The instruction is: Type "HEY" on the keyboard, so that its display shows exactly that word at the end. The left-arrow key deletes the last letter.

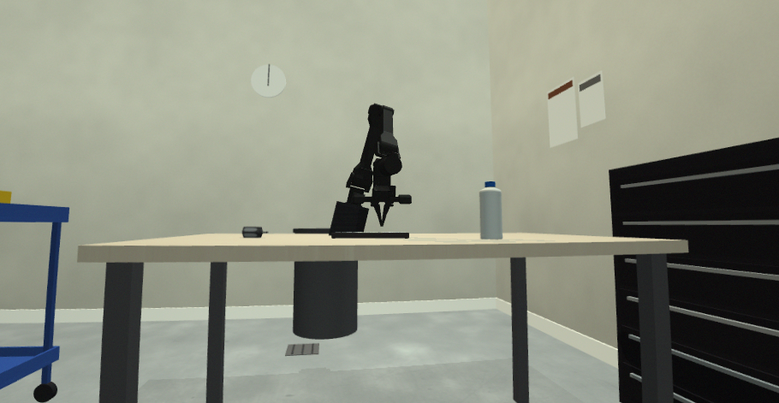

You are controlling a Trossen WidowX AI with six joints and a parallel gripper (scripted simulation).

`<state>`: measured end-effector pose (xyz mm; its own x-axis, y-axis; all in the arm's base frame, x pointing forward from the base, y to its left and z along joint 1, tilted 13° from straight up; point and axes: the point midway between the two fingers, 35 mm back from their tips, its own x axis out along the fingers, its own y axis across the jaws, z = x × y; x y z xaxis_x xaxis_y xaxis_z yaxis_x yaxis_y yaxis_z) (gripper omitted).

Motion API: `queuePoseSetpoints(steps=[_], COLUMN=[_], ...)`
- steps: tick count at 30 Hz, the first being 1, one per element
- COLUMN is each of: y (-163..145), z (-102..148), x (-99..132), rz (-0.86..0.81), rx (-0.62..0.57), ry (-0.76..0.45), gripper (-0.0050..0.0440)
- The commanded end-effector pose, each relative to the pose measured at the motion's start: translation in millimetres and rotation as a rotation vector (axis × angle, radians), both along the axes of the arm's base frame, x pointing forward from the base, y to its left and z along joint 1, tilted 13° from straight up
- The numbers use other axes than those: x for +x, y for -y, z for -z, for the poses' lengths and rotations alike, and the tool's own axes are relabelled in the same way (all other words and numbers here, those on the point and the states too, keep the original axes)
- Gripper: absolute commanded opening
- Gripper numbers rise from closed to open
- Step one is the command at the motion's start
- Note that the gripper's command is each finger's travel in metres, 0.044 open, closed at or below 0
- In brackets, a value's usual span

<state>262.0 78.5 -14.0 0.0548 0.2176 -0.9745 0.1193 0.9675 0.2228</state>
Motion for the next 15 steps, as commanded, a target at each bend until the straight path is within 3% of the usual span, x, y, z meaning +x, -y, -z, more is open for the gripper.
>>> queuePoseSetpoints(steps=[1,15], y=[-1,-5], z=[4,20], x=[1,2], rz=[0.006,0.005], rx=[0.001,-0.001], ry=[0.006,0.006], gripper=[-0.005,-0.005])
